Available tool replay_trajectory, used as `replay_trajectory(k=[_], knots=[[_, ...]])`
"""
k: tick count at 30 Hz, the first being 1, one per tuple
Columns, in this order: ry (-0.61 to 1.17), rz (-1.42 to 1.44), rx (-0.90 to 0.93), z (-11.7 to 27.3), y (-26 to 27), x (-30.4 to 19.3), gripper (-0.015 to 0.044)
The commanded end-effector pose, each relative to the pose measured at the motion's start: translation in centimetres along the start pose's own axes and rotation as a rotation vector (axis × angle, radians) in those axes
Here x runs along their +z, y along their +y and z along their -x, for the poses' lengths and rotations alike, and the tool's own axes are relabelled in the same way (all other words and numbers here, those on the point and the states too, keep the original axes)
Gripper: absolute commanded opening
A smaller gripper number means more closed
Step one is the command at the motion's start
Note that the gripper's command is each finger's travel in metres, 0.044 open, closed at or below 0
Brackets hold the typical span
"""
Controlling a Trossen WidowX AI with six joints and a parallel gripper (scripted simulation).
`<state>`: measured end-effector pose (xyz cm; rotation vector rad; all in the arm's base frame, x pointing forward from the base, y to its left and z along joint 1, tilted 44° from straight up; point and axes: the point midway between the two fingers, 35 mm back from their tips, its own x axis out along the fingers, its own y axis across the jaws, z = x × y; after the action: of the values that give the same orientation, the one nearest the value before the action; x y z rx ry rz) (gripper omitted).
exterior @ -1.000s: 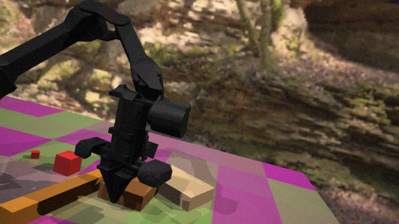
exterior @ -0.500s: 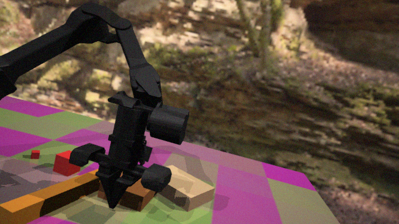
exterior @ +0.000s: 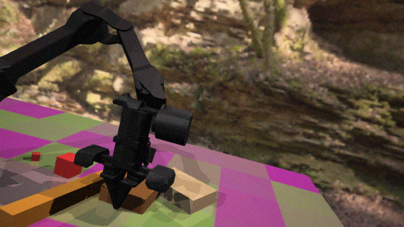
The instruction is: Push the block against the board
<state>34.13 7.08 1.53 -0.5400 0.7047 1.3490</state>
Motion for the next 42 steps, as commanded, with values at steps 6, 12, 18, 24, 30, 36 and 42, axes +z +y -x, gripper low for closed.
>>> replay_trajectory(k=[6, 12, 18, 24, 30, 36, 42], knots=[[-0.002, 0.001, -0.005, 0.2, -0.2, -0.5, 0.0], [-0.001, 0.001, -0.005, 0.2, -0.2, -1.5, 0.0], [-0.001, 0.001, -0.005, 0.2, -0.2, -2.5, 0.0], [-0.001, 0.001, -0.005, 0.1, -0.1, -3.5, 0.0], [-0.002, 0.001, -0.005, 0.1, 0.0, -4.5, 0.0], [0.0, 0.001, -0.007, 2.9, -0.2, -4.3, 0.0], [0.0, 0.001, -0.005, 5.7, -0.1, -4.2, 0.0]])
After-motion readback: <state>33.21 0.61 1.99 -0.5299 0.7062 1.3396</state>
